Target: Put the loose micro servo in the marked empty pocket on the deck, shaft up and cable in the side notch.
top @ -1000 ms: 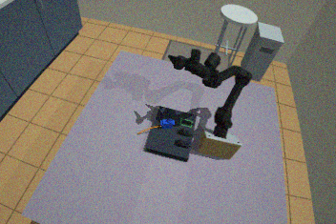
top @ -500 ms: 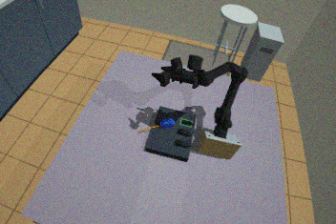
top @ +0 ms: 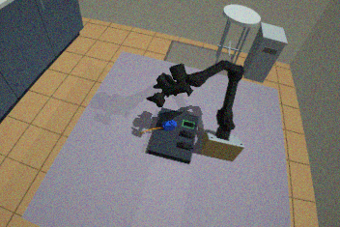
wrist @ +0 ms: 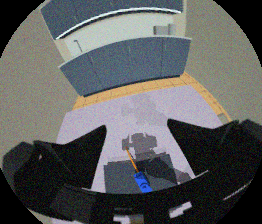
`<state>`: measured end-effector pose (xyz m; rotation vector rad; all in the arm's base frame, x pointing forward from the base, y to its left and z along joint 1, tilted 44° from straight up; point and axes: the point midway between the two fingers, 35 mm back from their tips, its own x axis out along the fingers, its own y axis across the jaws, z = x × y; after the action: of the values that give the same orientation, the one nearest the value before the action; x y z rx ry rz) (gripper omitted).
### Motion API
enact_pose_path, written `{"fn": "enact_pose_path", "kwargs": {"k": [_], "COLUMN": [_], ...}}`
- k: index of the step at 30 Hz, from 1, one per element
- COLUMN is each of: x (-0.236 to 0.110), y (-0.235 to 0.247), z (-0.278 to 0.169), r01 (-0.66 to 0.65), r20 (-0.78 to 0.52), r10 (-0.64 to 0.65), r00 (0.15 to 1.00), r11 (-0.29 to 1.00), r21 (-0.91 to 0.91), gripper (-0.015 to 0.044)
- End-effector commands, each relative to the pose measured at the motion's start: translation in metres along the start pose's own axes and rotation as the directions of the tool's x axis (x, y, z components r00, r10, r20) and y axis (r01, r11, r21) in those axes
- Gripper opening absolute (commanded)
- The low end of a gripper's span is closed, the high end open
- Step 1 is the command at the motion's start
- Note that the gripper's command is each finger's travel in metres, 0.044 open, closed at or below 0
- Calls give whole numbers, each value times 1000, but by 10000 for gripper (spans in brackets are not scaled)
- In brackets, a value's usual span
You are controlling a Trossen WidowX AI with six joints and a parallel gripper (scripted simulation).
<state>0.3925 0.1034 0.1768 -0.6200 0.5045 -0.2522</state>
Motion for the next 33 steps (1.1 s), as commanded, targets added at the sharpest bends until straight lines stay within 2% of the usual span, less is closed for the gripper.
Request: {"fn": "enact_pose_path", "kwargs": {"k": [1, 11, 22, 29, 33], "x": [13, 27, 24, 13, 12], "y": [9, 19, 13, 2, 0], "z": [-22, -79, -138, -168, -170], "r01": [-32, -112, -211, -274, -280], "r20": [-119, -398, -676, -809, -819], "r10": [25, 32, -29, -98, -105], "r00": [993, 917, 737, 580, 563], "r11": [998, 977, 939, 912, 909], "r21": [-59, -180, -270, -306, -309], "gripper": [440, 440, 440, 440, 440]}}
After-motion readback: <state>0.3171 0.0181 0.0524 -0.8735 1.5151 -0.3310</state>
